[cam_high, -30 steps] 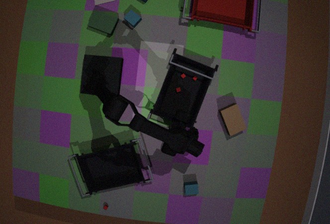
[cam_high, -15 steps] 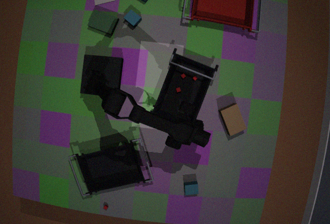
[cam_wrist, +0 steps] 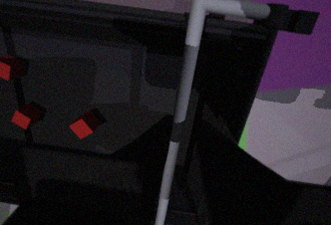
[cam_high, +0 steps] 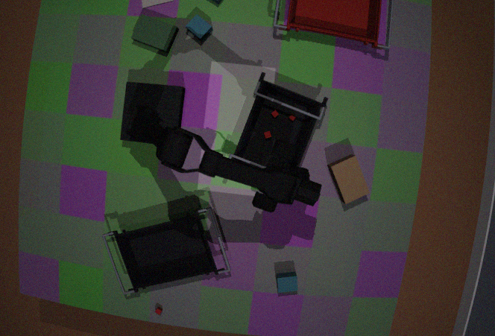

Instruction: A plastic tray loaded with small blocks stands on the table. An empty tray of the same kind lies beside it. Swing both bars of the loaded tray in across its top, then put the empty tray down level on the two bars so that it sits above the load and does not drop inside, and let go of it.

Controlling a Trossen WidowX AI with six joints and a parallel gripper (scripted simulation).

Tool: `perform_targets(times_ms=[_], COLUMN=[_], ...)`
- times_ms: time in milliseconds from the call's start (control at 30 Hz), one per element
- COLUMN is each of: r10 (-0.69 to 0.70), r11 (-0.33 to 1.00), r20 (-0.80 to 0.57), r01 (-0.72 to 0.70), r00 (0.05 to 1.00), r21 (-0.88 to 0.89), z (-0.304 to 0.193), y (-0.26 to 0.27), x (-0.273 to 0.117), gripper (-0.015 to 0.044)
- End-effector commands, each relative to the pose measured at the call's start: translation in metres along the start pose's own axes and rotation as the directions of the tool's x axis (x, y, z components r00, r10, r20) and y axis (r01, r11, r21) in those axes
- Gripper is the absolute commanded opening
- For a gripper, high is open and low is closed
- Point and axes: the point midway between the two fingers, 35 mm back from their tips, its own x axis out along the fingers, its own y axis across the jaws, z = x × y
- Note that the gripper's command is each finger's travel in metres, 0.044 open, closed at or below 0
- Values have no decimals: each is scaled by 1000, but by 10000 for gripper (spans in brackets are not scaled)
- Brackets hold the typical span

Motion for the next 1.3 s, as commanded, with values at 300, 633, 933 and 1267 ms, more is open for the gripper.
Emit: perform_targets(times_ms=[300,633,933,1267], r10=[-1,-1,-1,-1], r11=[1000,1000,1000,1000], r20=[10,10,10,12], r01=[1,1,1,1], r00=[1000,1000,1000,1000], r21=[3,3,3,3], z=[3,3,3,3], y=[-1,-1,-1,-1], x=[-25,-25,-25,-27], gripper=[81,81,2,0])
